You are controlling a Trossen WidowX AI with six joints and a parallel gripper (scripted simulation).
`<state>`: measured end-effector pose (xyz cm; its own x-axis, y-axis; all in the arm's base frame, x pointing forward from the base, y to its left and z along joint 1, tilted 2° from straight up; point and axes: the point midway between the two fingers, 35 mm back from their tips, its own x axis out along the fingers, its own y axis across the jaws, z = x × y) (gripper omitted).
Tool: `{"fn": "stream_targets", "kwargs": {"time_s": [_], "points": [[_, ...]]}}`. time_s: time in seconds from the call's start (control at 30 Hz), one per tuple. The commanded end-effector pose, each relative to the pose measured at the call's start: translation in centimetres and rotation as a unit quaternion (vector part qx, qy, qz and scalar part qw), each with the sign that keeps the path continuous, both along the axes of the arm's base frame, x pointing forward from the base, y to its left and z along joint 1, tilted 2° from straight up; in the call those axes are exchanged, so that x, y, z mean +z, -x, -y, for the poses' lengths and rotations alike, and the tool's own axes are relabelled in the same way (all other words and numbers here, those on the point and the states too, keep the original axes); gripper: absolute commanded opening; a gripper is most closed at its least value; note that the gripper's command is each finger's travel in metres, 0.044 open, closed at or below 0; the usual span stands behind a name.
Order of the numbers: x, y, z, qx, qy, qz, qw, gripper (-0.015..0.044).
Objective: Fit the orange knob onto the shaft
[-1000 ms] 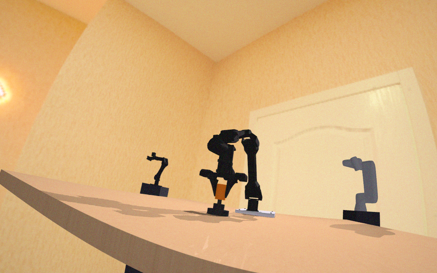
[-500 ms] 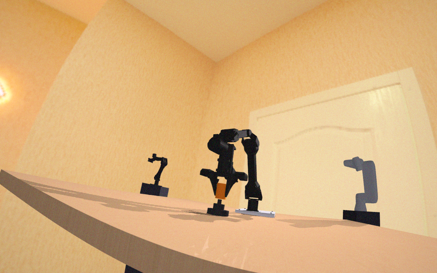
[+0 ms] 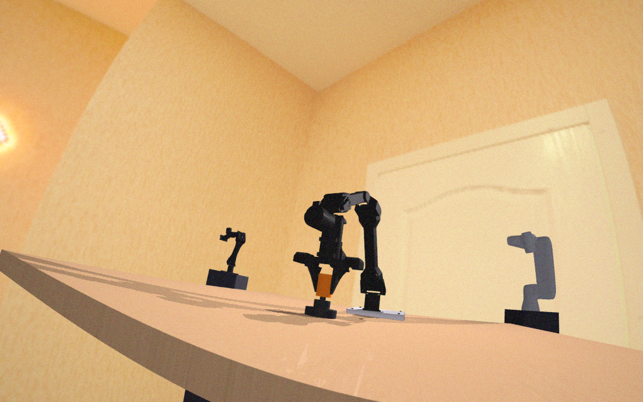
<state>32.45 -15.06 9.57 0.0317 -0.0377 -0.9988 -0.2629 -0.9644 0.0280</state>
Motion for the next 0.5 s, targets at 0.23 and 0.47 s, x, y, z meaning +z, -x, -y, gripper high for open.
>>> {"fn": "stream_targets", "kwargs": {"time_s": [0.23, 0.47], "points": [[-0.82, -0.04, 0.07, -0.001, 0.0, 0.0, 1.0, 0.0], [-0.82, -0.04, 0.07, -0.001, 0.0, 0.0, 1.0, 0.0026]]}}
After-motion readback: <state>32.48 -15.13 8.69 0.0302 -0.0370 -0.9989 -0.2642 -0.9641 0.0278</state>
